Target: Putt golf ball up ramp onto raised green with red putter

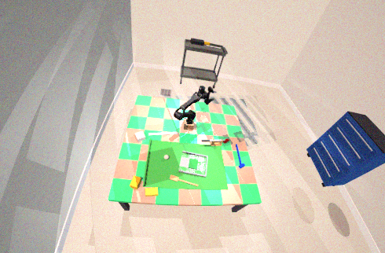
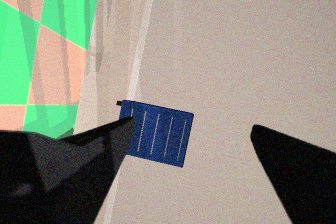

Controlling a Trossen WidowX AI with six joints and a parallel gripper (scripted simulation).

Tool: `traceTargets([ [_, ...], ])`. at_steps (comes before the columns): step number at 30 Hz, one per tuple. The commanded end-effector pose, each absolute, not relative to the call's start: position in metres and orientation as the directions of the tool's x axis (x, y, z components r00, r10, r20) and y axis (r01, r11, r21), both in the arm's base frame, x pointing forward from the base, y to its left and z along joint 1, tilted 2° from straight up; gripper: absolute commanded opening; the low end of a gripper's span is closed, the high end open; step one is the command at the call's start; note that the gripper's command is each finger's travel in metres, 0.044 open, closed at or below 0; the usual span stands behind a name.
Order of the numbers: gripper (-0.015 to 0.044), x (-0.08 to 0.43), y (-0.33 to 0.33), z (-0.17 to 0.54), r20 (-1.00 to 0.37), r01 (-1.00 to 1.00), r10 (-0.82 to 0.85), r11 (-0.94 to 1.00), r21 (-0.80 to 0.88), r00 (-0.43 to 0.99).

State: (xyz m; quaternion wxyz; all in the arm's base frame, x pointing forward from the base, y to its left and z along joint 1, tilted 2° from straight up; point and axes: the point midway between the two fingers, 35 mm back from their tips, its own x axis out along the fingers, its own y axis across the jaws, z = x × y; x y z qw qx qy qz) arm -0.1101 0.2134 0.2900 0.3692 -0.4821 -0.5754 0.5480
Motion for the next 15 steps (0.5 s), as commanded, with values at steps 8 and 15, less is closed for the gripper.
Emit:
traceTargets([
  [8,0.0440,-0.065,0.256,0.256,-0.301,0.148,0.952,-0.291,-0.945,-0.047],
  [15,0.0440,0.005,0.282,0.217,-0.504,-0.016,0.847,-0.509,-0.861,0.170],
])
